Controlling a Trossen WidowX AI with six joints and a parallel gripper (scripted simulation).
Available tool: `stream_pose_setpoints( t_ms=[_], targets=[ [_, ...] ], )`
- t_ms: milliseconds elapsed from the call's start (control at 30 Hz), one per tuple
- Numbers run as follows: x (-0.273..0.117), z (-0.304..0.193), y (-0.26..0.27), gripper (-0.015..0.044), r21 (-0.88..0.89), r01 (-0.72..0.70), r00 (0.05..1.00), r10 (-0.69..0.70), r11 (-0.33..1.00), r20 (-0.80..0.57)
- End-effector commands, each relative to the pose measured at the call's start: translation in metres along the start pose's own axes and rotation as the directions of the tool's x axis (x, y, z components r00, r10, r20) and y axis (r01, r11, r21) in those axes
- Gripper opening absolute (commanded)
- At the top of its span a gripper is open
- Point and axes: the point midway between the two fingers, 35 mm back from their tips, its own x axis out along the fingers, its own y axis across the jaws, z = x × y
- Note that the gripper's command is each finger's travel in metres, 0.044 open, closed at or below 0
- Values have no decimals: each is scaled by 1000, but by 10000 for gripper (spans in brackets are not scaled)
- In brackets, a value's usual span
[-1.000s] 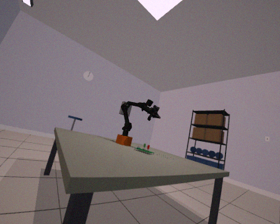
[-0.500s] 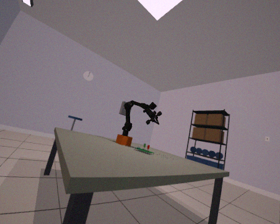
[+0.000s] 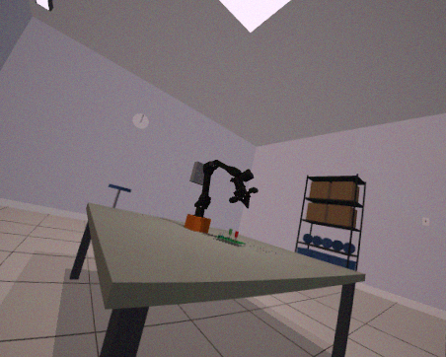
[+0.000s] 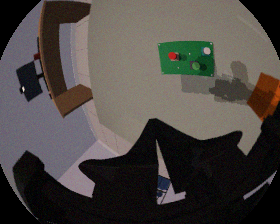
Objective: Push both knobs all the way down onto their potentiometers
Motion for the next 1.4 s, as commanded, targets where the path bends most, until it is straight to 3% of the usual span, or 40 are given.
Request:
stream_pose_setpoints(
  t_ms=[0, 367, 733, 1367],
  targets=[
    [12, 10, -10, 0, 107, 78, 996, -81, 991, 29],
    [36, 34, -43, 0, 402, 246, 949, -304, 882, 87],
    [52, 56, -77, 0, 656, 317, 850, -512, 686, 124],
    [74, 60, -92, 0, 669, 318, 843, -523, 672, 126]
  ],
)
